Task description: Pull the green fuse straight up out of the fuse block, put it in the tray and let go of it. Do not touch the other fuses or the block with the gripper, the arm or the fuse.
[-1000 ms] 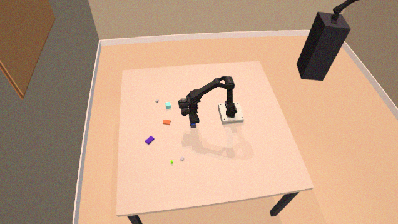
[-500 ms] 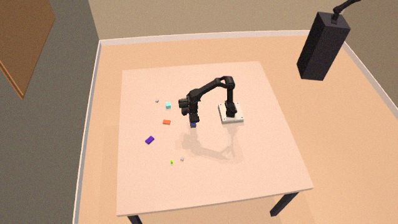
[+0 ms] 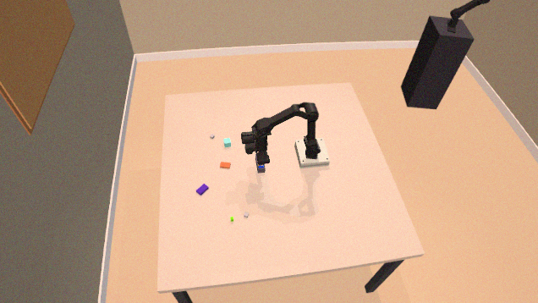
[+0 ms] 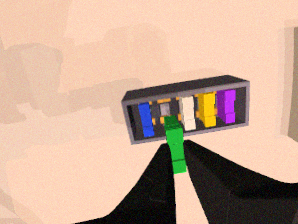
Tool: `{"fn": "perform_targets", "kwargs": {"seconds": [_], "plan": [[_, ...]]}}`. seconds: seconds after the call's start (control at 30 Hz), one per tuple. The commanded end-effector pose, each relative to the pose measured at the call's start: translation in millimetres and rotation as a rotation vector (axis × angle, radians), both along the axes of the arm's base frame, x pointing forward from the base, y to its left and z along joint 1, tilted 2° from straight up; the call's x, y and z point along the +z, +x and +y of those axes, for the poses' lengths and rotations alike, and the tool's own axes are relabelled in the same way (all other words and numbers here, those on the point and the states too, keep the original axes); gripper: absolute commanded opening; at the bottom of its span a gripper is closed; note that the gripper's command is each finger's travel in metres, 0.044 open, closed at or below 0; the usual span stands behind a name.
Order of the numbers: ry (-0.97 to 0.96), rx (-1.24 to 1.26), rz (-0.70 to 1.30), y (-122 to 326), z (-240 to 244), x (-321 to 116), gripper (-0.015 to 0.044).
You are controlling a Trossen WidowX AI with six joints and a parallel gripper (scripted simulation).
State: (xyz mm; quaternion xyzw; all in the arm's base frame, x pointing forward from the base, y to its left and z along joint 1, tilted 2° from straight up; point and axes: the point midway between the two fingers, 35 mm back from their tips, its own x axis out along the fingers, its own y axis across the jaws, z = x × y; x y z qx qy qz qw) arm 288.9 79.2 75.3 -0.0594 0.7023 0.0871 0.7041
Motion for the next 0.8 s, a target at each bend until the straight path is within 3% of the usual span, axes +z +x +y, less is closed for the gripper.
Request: {"fn": "perform_targets", "kwargs": {"seconds": [0.0,0.23,0.77], "plan": [[-0.001,0.002,-0.01,0,-1,8,0.0],[-0.002,0.002,-0.01,4,-8,8,0.0],[-0.012,0.002,-0.014,36,-91,7,0.0]]}}
